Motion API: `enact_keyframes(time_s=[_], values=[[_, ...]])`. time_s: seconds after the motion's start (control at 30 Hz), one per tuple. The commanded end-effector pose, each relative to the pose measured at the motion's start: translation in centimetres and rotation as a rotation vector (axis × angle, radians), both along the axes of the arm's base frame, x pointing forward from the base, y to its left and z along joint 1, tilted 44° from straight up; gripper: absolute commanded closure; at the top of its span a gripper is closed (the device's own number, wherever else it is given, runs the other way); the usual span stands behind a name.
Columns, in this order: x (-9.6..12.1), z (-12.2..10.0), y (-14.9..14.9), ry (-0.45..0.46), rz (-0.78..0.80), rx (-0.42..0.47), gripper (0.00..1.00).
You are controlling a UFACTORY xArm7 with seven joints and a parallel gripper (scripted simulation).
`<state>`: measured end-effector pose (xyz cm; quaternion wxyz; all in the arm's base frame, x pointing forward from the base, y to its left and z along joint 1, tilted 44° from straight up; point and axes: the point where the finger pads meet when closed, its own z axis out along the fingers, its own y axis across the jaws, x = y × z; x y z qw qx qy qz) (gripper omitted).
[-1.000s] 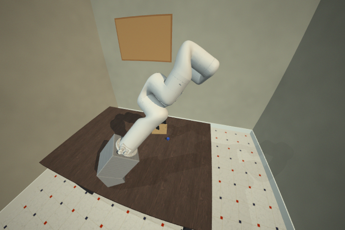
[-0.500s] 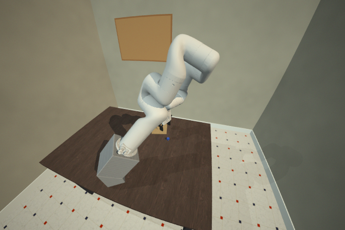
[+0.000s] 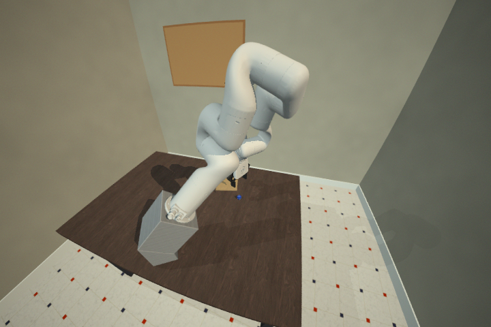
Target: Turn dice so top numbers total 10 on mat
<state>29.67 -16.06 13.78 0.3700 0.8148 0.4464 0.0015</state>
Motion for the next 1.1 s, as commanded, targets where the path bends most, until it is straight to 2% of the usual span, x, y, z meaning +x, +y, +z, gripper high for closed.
enact_keyframes(time_s=[0.0, 0.47, 0.63, 0.73, 0.8, 0.97, 1.07], values=[[0.1, 0.1, 0.0, -0.002, 0.001, -0.001, 0.00], [0.1, 0.0, 0.0, 0.010, 0.015, -0.008, 0.00], [0.4, -0.4, -0.5, 0.146, 0.174, -0.086, 0.00], [0.4, -0.4, -0.5, 0.164, 0.195, -0.097, 0.00], [0.6, -0.7, -0.8, 0.253, 0.299, -0.147, 0.00], [0.7, -1.0, -1.1, 0.341, 0.403, -0.196, 0.00], [0.9, -1.4, -1.4, 0.436, 0.516, -0.248, 0.00]])
